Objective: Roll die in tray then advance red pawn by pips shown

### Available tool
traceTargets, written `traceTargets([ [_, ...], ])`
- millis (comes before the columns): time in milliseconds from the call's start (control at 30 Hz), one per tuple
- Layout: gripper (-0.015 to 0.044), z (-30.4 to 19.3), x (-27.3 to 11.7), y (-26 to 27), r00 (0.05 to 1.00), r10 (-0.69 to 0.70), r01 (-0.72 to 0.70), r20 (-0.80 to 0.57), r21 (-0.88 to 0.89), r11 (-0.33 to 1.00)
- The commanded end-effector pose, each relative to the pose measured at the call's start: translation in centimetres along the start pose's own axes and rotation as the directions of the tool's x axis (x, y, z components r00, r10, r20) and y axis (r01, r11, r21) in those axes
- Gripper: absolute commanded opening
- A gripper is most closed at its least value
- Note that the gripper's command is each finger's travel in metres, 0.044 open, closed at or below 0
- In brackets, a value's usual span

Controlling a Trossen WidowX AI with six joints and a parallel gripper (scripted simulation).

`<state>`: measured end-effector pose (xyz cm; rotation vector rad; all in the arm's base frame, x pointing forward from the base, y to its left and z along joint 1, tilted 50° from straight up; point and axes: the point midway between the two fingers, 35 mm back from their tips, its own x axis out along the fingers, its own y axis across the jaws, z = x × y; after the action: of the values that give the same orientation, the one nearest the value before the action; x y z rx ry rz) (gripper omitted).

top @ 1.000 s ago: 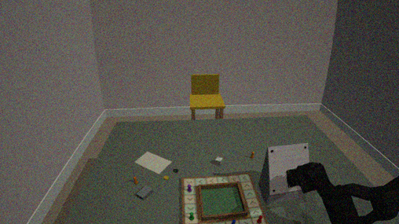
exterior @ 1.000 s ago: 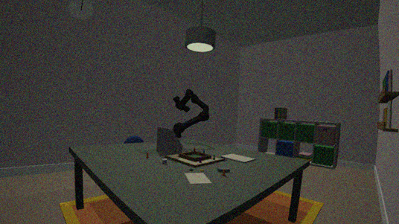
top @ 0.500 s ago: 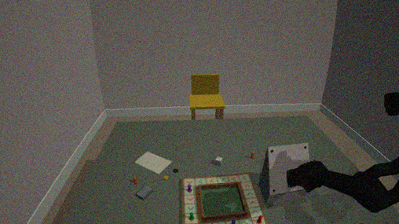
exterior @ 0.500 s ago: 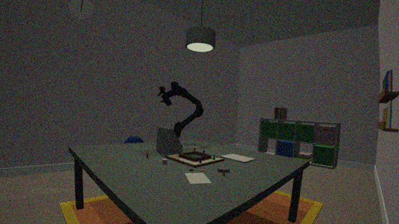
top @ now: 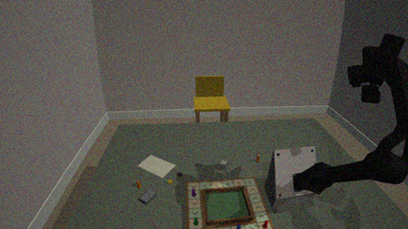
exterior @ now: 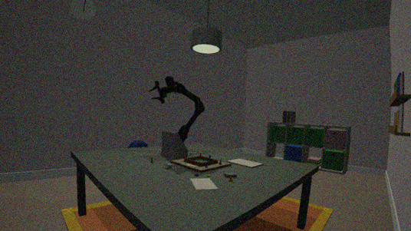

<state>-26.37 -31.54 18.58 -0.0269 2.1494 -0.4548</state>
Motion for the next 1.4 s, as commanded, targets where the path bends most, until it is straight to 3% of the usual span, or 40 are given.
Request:
traceTargets([
  [0,0.0275,4.7,1.0,-1.2,0.994,0.009,-0.010,0.106,0.001,1.000],
  [333,0.0275,22.3,1.7,-1.3,0.909,0.139,-0.126,0.394,-0.058,0.990],
  [667,0.0275,39.2,0.0,5.6,0.726,0.419,-0.394,0.545,-0.170,0.903],
  [867,0.0275,46.8,-1.6,13.0,0.602,0.617,-0.597,0.508,-0.228,0.770],
  [1067,0.0275,52.2,-3.3,22.1,0.477,0.791,-0.783,0.384,-0.224,0.580],
  [1267,0.0275,54.9,-4.6,32.4,0.357,0.915,-0.919,0.189,-0.103,0.380],
  [1367,0.0275,55.1,-4.5,33.5,0.344,0.924,-0.929,0.165,-0.081,0.361],
])
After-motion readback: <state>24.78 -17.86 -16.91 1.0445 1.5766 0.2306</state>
